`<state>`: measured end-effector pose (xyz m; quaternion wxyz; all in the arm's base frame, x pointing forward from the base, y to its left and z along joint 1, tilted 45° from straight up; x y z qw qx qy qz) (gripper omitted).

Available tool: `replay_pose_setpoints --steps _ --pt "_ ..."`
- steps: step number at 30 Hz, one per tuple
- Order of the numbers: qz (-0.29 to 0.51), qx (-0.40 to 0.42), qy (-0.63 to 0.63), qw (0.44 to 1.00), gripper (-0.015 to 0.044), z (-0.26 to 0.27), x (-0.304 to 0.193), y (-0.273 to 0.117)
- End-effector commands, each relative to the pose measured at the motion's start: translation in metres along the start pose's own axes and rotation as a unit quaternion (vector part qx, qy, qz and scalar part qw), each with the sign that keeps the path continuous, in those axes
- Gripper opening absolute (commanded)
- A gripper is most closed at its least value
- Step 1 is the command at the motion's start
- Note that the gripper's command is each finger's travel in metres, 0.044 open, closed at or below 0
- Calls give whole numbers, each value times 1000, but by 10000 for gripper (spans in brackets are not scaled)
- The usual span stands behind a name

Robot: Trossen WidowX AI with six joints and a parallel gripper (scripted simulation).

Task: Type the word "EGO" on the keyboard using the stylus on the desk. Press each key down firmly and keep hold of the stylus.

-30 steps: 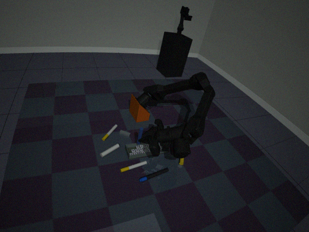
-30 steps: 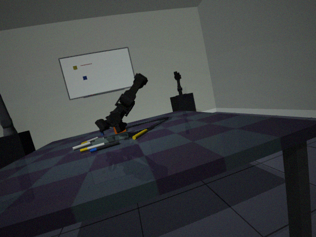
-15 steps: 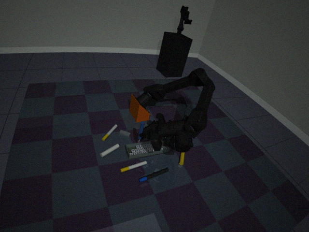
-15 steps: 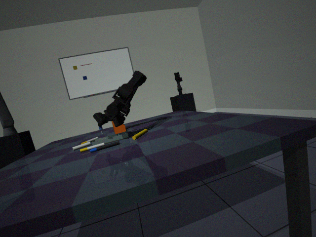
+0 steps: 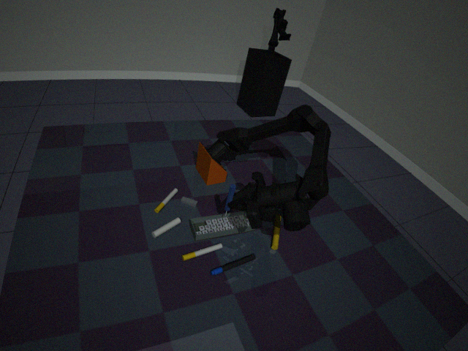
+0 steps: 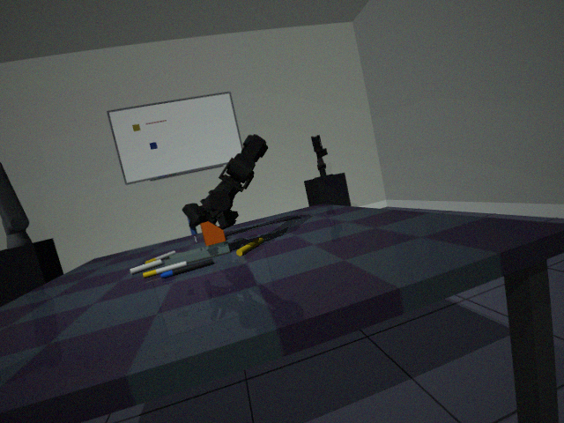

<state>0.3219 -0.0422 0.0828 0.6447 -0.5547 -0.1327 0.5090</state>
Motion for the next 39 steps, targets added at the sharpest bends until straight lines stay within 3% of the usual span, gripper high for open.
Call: replay_pose_setpoints --steps 1,17,20,21,39 --pt "-1 -1 -2 1000 0 14 11 -24" --pt "0 -1 -3 1000 0 22 32 -23" --pt "0 -1 -3 1000 79 22 34 -21" --pt "0 -1 -3 1000 81 22 34 -20" --pt "-1 -1 -3 1000 81 23 40 -17"
Point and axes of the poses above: the point midway between the two fingers, 35 mm back from their tips, its own y axis out along the fingers, its own z axis across the jaws, x = y × z, the point moved 10 cm from there along -y, back along the fingers, and after that the axes turned 10 degrees about y, right-handed, at the moved point
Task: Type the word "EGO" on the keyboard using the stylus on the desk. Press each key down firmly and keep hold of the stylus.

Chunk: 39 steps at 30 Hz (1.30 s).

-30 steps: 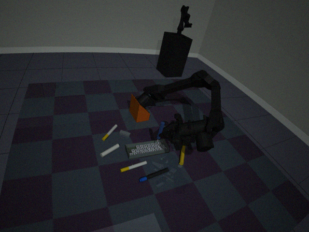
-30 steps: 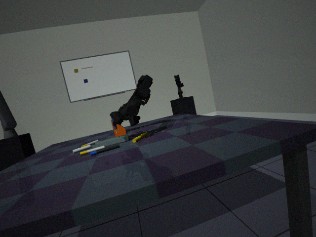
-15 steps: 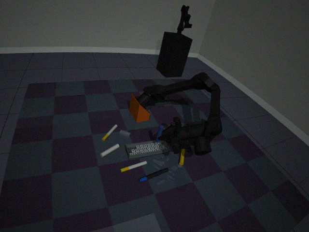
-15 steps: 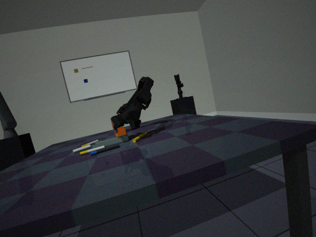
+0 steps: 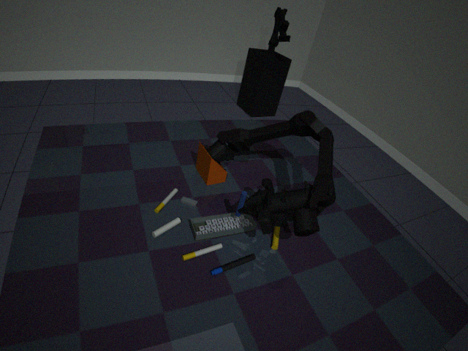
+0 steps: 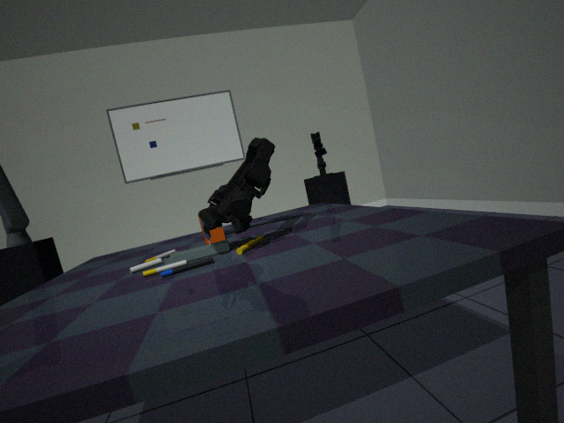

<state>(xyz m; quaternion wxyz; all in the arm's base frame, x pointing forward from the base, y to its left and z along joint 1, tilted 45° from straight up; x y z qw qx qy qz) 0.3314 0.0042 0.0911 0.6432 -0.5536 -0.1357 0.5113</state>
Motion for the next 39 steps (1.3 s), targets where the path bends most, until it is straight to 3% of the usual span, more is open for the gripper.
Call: replay_pose_setpoints --steps 1,39 --pt "-1 1 1 1000 81 1 3 1" --pt "-1 1 1 1000 81 2 10 6"
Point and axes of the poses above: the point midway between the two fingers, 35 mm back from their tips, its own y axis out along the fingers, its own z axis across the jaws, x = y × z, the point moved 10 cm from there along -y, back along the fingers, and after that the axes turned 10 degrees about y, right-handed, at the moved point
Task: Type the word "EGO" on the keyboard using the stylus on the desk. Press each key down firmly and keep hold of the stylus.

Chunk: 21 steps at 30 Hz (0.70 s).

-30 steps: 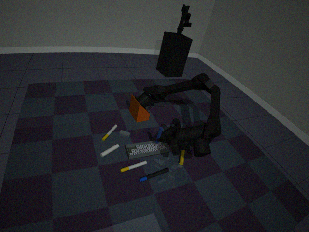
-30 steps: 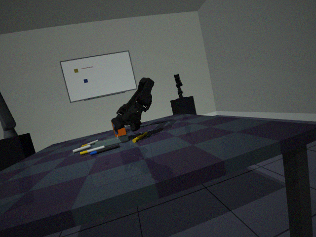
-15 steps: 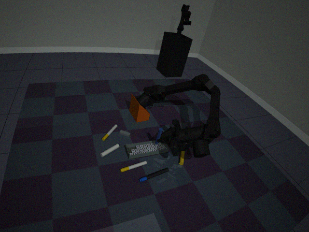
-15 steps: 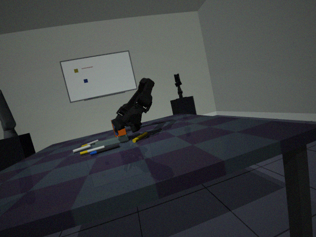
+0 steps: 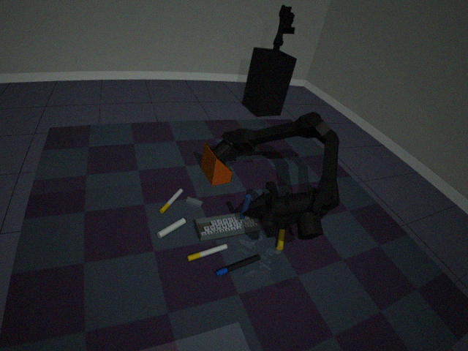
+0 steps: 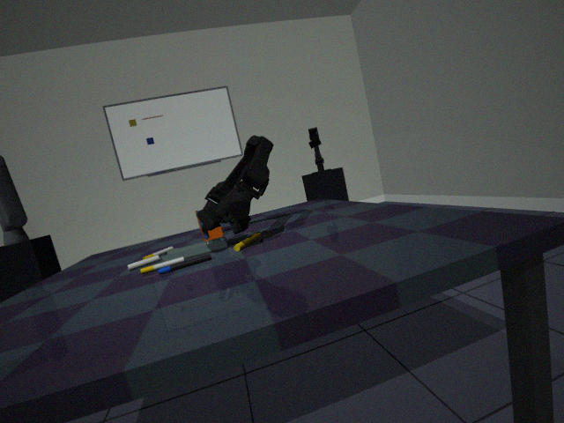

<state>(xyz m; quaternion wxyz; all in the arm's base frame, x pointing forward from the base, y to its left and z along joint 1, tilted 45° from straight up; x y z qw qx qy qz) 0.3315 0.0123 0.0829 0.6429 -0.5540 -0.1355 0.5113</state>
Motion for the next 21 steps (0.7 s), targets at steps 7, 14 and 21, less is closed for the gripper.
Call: replay_pose_setpoints --steps 7,14,21 --pt "-1 1 1 1000 81 -4 -23 -14" --pt "-5 1 6 1000 85 -6 -31 -18" --pt "-5 1 6 1000 81 -6 -31 -18"
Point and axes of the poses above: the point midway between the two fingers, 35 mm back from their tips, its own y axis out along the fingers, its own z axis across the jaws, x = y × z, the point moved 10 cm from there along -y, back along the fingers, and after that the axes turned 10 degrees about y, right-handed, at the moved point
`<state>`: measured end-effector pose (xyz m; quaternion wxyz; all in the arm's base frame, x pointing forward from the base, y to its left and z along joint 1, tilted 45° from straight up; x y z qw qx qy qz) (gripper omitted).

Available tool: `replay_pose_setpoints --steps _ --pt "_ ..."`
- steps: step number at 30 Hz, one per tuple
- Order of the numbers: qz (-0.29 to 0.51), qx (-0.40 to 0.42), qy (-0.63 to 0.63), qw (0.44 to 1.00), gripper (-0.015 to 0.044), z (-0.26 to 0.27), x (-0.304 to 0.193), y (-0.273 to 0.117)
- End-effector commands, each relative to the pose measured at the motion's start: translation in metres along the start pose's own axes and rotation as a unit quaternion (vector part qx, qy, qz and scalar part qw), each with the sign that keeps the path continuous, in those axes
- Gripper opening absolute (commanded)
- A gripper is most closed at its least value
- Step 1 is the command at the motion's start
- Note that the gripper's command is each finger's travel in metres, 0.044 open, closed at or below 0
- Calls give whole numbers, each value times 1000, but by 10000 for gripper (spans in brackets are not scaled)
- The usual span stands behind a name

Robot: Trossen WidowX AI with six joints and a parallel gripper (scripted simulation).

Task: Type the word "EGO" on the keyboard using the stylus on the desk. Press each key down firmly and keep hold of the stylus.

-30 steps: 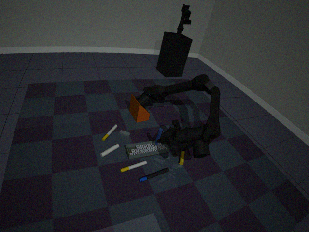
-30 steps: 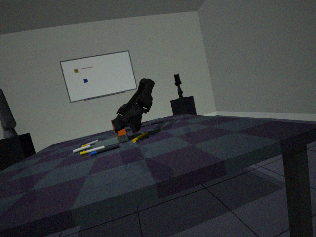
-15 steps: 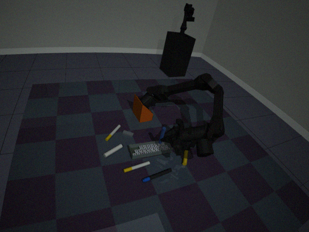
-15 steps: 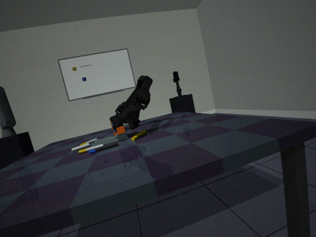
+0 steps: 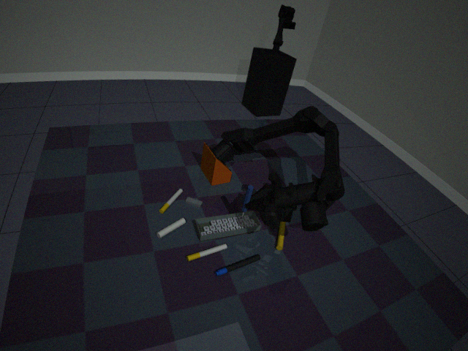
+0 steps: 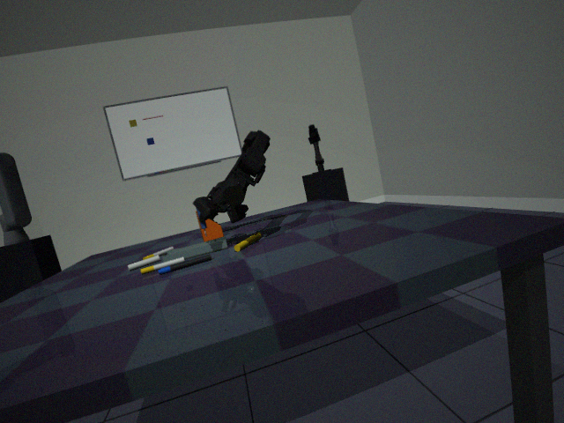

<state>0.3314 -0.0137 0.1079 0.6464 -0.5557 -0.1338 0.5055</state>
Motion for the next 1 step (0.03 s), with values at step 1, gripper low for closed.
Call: replay_pose_setpoints --steps 1 --pt "0 0 1 1000 81 0 0 0"
Point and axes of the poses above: the point midway between the two fingers, 35 mm back from their tips, its own y axis out along the fingers, its own z axis across the jaws, x = y × z, the point moved 10 cm from there along -y, back along the fingers, and after that the axes turned 10 degrees about y, right-handed, at the moved point
